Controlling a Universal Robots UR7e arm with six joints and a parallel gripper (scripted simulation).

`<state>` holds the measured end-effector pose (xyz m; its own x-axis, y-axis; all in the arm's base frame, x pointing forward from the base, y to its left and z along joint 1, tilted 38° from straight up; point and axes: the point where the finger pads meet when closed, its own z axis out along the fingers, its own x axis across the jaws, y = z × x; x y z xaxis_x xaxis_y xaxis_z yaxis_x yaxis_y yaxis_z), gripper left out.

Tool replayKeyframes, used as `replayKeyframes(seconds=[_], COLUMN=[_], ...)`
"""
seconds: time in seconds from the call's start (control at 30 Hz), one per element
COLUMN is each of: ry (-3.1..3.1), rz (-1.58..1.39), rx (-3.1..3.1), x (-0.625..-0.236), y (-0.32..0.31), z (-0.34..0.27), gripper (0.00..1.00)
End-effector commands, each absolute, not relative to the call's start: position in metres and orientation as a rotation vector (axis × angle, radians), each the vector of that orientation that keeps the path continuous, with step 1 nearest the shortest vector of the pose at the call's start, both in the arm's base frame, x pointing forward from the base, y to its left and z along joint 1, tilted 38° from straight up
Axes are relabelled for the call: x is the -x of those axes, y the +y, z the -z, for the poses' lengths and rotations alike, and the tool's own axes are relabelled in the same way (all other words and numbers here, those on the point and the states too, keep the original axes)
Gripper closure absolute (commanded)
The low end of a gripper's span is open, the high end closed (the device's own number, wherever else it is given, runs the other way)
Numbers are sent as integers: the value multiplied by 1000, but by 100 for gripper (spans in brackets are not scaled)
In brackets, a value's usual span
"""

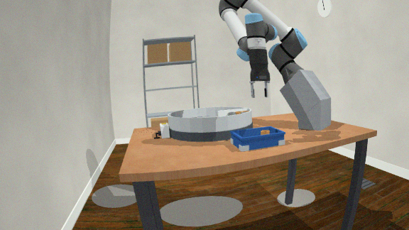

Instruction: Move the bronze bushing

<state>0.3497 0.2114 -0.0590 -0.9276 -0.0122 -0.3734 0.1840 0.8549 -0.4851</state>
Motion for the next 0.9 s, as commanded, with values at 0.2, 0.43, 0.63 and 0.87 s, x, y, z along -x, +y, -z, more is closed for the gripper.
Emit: replayKeyframes(seconds=[0.2, 0.43, 0.63, 0.87], ry=[2589, 2606, 2589, 2589], rz=[671, 686, 671, 671], rx=[-429, -371, -430, -430], x=[-351, -352, -352, -352], y=[217, 213, 214, 214], z=[57, 56, 55, 55], gripper=[0, 0, 0, 0])
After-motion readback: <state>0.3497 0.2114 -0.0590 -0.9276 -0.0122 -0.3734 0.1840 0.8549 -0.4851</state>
